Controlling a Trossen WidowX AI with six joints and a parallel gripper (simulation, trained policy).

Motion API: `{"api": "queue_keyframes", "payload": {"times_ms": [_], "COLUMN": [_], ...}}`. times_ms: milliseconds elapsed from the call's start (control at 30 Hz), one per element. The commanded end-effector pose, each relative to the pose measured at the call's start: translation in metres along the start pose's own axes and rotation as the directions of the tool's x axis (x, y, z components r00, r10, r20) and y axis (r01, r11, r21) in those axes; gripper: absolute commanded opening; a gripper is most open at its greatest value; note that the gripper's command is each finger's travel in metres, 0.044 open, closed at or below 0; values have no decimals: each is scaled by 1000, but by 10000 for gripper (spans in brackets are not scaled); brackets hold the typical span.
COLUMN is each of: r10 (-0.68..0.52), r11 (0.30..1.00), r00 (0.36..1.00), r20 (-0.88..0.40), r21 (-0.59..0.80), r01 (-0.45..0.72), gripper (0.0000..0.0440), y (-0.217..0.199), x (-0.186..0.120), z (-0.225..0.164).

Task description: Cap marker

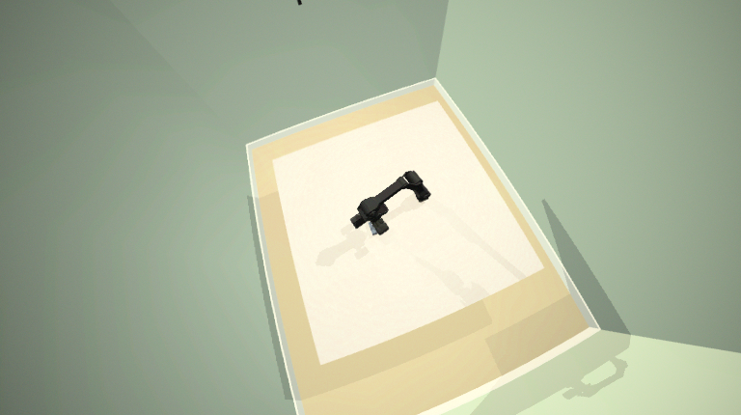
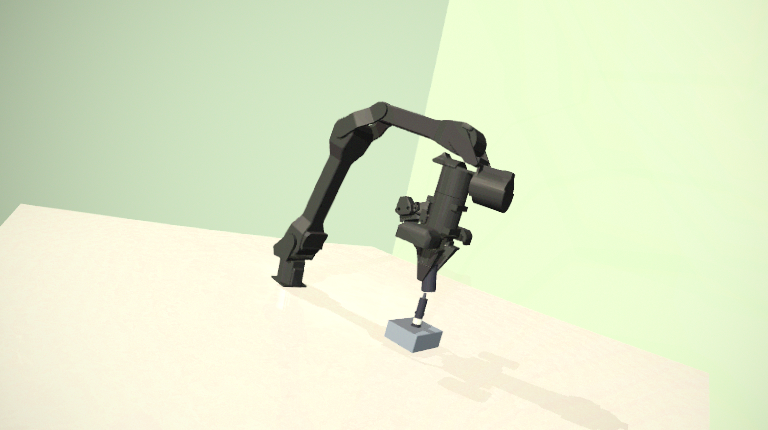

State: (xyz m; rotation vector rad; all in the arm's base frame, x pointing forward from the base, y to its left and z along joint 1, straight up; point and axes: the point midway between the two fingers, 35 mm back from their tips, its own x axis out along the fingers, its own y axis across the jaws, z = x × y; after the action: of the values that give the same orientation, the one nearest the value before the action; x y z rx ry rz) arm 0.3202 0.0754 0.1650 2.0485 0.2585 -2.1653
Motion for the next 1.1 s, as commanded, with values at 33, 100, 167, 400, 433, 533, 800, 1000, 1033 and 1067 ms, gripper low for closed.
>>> {"api": "queue_keyframes", "payload": {"times_ms": [33,100,167,400,433,533,800,1000,1033,1067], "r10": [-1,0,0,-13,-14,-18,-11,-8,-7,-6], "r11": [1000,1000,1000,1000,1000,999,997,996,996,996], "r00": [1000,999,999,998,997,997,995,993,993,993], "r20": [25,32,40,68,70,79,99,114,114,114], "r21": [5,4,3,-22,-26,-38,-69,-86,-88,-90], "r01": [1,0,0,14,16,21,18,18,17,17], "gripper": [0,0,0,0,0,0,82,123,125,126], "y": [-1,0,0,1,1,1,2,3,3,4], "x": [8,12,16,35,38,47,65,71,71,72], "z": [1,1,1,1,1,1,3,6,6,6]}}
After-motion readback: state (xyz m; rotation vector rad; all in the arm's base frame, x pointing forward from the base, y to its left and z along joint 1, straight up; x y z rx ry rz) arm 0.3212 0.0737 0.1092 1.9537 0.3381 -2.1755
